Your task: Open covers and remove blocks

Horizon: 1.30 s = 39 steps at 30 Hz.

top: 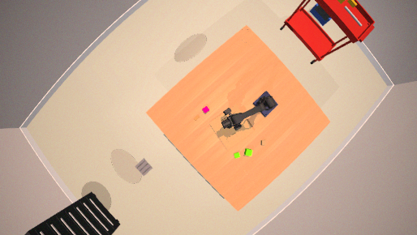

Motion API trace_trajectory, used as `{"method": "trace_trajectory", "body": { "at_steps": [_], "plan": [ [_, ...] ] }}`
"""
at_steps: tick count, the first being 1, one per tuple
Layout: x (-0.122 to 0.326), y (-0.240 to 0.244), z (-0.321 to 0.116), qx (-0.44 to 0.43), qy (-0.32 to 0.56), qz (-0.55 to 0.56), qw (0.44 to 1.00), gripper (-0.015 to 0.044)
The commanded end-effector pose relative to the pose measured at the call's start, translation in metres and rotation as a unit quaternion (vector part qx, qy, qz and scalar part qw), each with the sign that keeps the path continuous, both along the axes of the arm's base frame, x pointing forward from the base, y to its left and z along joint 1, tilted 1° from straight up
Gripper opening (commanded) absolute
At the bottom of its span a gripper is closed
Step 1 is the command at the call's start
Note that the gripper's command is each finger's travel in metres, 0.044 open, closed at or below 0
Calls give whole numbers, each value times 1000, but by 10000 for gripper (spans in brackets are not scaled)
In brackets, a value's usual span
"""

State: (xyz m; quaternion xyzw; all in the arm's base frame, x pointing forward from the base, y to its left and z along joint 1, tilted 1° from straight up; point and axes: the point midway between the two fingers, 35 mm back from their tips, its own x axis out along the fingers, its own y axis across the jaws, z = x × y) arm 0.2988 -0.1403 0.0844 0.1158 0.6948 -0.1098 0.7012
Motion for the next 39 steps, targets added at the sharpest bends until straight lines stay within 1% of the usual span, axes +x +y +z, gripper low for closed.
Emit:
{"method": "trace_trajectory", "body": {
  "at_steps": [1,39],
  "plan": [
    [-1,0,-5,-1,4,2,1000,0],
    [-2,-1,-43,-1,4,2,1000,0]
  ]
}}
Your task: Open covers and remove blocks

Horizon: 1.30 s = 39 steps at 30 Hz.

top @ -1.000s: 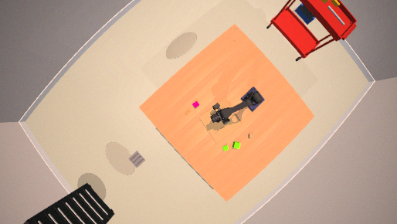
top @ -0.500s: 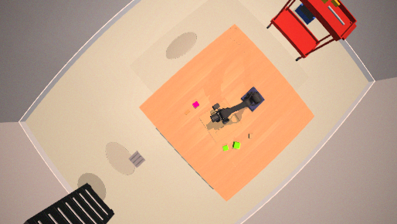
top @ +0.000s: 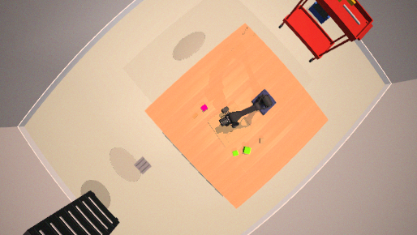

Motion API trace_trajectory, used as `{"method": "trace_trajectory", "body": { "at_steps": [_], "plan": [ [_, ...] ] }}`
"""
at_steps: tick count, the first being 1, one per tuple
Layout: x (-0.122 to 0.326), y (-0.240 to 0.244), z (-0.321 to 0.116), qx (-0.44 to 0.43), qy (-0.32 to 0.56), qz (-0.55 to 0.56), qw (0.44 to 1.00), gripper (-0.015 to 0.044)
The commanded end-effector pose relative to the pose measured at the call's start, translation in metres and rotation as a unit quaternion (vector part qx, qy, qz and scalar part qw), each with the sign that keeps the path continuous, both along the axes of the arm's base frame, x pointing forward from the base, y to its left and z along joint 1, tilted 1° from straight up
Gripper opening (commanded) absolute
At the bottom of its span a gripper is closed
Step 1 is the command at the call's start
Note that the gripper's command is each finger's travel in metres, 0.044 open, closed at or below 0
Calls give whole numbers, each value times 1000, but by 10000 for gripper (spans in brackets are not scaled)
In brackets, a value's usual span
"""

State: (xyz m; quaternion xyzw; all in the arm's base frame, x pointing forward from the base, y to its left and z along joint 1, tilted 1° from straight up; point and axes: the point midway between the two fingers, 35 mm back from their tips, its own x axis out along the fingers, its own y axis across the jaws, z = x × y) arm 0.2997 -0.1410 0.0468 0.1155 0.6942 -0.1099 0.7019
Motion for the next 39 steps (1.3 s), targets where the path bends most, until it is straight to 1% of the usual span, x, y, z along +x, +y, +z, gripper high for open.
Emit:
{"method": "trace_trajectory", "body": {
  "at_steps": [1,15,39],
  "plan": [
    [-2,0,-6,-1,4,2,1000,0],
    [-4,1,-20,-1,5,2,1000,0],
    [17,-7,-17,-1,4,2,1000,0]
  ]
}}
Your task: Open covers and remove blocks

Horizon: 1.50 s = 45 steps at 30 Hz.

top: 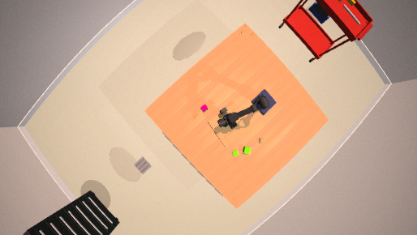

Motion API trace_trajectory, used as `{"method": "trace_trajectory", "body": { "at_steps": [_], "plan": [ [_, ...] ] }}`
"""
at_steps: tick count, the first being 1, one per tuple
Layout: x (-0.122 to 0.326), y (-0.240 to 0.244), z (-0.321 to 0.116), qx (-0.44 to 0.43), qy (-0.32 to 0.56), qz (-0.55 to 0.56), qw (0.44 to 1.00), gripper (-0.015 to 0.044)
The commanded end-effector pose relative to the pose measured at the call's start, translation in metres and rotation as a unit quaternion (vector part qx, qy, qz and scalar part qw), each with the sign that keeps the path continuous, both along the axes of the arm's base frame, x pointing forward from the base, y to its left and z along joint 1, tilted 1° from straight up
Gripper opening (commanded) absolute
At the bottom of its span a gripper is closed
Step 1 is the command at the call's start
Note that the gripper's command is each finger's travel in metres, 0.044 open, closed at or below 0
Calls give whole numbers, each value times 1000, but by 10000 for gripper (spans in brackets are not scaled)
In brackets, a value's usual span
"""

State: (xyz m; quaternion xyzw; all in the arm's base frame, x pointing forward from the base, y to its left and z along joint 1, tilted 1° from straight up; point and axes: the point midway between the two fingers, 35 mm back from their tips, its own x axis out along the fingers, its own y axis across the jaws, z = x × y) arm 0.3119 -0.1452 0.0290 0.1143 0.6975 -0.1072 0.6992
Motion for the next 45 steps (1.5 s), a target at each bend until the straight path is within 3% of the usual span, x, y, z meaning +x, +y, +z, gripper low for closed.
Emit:
{"method": "trace_trajectory", "body": {
  "at_steps": [1,45],
  "plan": [
    [5,-3,0,-3,0,-1,1000,0],
    [47,-17,1,-3,-2,-1,1000,0]
  ]
}}
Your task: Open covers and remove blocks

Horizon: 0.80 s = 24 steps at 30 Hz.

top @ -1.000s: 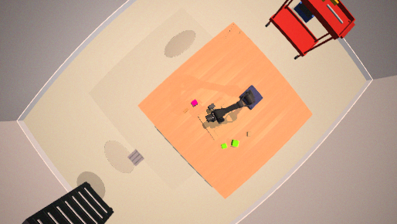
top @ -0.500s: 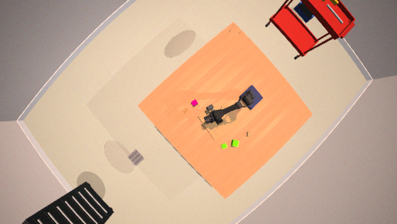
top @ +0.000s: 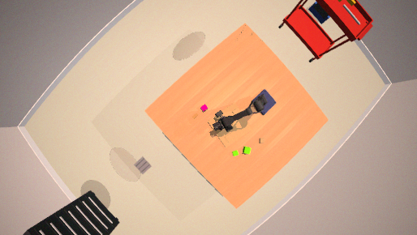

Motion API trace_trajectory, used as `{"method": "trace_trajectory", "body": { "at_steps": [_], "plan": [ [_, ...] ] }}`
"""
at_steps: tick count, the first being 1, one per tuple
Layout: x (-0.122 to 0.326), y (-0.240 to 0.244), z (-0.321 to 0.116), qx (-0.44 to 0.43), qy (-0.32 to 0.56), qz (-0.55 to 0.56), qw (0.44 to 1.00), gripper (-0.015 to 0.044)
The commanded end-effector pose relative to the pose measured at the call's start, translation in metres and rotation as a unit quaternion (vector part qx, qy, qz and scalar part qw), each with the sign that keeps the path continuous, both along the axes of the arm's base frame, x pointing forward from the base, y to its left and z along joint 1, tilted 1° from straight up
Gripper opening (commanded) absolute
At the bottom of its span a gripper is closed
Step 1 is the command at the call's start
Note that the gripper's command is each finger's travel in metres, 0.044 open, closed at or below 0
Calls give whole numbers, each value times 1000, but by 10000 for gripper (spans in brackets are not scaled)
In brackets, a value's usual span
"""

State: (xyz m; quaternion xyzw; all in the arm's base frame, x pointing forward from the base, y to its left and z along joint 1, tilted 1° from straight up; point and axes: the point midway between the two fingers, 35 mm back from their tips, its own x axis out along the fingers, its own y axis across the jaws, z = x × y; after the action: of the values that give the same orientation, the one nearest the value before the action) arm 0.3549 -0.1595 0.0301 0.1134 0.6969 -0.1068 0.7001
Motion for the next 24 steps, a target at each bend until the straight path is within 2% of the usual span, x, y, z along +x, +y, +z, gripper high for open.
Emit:
{"method": "trace_trajectory", "body": {
  "at_steps": [1,24],
  "plan": [
    [5,-3,0,-3,-1,-2,1000,0],
    [22,-8,5,-3,-1,-2,1000,0]
  ]
}}
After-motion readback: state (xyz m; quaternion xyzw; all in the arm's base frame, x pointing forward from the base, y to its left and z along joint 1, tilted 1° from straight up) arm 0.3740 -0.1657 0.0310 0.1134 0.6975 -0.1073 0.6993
